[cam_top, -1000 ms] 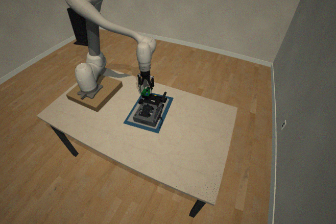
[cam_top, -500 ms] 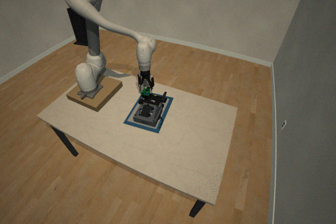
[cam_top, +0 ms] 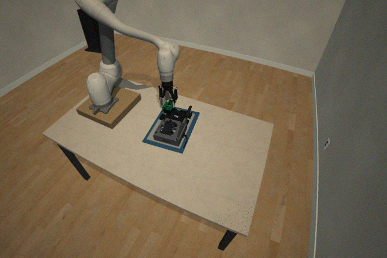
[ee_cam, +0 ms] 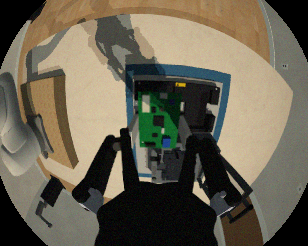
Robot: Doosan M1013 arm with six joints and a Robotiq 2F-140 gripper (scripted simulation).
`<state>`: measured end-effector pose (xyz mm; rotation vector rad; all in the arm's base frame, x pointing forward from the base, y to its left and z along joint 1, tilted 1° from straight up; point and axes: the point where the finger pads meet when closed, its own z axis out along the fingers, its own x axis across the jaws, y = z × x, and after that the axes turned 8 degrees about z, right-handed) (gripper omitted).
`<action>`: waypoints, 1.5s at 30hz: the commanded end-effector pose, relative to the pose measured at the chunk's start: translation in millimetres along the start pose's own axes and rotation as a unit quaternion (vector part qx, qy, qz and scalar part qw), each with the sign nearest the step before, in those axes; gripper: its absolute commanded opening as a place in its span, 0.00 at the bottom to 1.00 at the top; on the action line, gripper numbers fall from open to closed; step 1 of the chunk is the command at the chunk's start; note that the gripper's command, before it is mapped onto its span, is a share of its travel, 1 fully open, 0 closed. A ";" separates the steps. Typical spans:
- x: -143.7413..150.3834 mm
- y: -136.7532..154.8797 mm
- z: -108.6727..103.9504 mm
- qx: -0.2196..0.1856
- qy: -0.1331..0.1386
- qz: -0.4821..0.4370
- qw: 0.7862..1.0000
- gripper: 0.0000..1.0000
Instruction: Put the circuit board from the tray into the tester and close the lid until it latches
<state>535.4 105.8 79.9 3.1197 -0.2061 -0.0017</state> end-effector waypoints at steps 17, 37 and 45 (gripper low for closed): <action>0.0 0.1 -0.1 0.000 0.000 0.000 1.000 0.46; 7.4 14.5 -1.2 0.000 0.000 0.000 1.000 0.46; 15.9 31.3 -2.5 0.000 0.000 0.000 1.000 0.46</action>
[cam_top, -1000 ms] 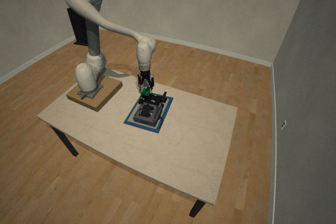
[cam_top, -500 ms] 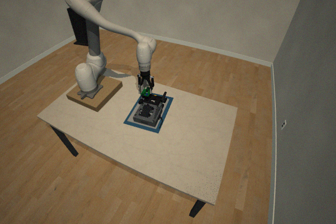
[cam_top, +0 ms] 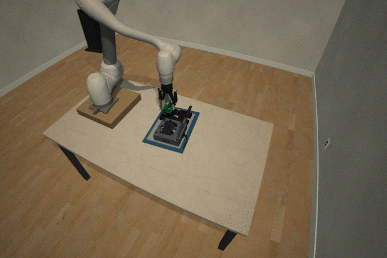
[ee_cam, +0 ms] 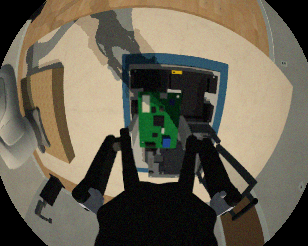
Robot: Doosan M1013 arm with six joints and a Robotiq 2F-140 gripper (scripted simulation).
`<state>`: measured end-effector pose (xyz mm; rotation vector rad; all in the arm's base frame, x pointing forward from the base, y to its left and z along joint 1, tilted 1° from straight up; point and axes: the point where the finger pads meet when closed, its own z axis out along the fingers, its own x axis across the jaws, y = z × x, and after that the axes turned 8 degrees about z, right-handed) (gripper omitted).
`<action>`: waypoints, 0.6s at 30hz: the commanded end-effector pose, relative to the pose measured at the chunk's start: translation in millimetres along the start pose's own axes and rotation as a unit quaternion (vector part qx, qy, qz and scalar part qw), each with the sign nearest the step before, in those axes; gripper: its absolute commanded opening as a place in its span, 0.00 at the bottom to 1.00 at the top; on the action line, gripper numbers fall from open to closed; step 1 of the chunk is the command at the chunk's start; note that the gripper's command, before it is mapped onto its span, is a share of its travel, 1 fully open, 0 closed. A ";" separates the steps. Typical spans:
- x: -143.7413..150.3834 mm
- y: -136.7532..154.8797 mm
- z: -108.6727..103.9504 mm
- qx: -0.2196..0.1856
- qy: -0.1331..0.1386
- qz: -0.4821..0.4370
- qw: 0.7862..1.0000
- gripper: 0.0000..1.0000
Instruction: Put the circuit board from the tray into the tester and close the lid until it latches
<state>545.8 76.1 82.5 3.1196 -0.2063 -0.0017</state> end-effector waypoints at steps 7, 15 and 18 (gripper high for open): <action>8.5 16.7 -1.4 0.000 0.000 0.000 1.000 0.46; 21.2 41.5 -3.3 0.000 0.000 0.000 1.000 0.46; 26.2 51.4 -4.0 0.000 0.000 0.000 1.000 0.46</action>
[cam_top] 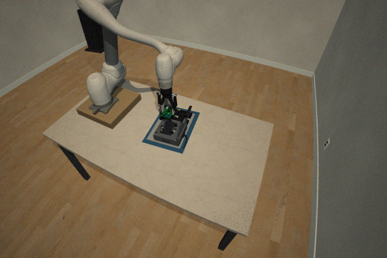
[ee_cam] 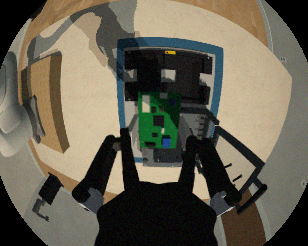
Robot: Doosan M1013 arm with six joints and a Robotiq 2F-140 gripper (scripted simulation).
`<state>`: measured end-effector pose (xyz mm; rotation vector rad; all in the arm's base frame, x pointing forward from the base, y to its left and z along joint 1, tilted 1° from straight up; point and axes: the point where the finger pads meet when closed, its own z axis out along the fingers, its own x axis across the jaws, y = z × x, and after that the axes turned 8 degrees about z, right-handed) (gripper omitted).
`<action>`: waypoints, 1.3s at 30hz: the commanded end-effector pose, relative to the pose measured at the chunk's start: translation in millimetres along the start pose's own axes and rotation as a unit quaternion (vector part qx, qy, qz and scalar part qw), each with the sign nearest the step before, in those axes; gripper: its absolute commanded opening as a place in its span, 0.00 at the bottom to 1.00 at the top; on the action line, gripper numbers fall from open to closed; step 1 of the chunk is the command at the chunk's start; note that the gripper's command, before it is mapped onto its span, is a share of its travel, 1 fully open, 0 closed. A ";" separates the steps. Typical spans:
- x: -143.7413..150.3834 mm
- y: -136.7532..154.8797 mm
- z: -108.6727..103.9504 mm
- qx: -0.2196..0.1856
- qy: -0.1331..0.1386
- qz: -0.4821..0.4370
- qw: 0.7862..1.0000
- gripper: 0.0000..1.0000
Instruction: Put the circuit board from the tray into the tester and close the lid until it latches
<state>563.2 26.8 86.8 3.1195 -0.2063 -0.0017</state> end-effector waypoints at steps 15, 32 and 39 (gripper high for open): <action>23.6 46.2 -3.6 0.000 0.000 0.000 1.000 0.46; 39.8 78.1 -6.0 0.000 0.000 0.000 1.000 0.46; 42.3 82.9 -6.4 0.000 0.000 0.000 1.000 0.46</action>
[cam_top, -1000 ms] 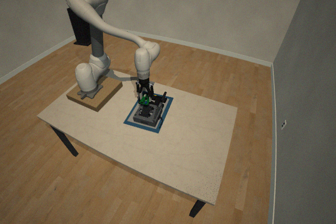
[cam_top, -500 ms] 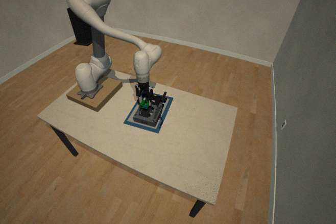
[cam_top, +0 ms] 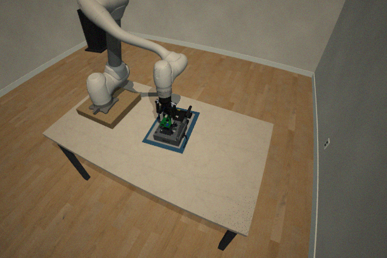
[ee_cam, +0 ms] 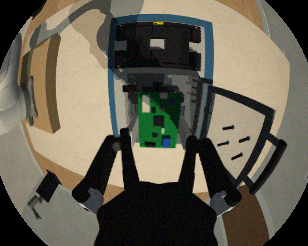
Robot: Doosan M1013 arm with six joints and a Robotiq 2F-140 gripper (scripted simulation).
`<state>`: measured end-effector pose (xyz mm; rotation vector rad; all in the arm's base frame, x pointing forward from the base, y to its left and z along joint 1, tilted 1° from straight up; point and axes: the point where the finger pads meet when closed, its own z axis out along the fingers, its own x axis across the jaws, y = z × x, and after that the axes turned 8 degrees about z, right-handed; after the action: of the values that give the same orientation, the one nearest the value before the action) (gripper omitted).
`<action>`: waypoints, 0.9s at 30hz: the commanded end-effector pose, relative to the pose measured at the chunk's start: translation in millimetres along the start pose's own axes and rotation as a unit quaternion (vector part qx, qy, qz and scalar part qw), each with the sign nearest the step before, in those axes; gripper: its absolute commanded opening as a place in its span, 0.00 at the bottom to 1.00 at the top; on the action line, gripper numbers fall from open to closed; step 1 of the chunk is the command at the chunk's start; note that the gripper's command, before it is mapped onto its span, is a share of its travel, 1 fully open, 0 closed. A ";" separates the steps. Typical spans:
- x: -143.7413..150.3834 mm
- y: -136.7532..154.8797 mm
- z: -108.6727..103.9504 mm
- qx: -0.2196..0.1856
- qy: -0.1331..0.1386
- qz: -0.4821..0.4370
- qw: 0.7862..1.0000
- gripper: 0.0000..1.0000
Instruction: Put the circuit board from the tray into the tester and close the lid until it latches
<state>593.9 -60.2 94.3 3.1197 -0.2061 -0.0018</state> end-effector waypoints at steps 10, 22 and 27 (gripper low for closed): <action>1.7 3.3 -0.3 0.000 0.000 0.000 1.000 0.46; 1.7 3.3 -0.3 0.000 0.000 0.000 1.000 0.46; 1.7 3.3 -0.3 0.000 0.000 0.000 1.000 0.46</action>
<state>595.2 -63.7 94.6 3.1198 -0.2061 -0.0018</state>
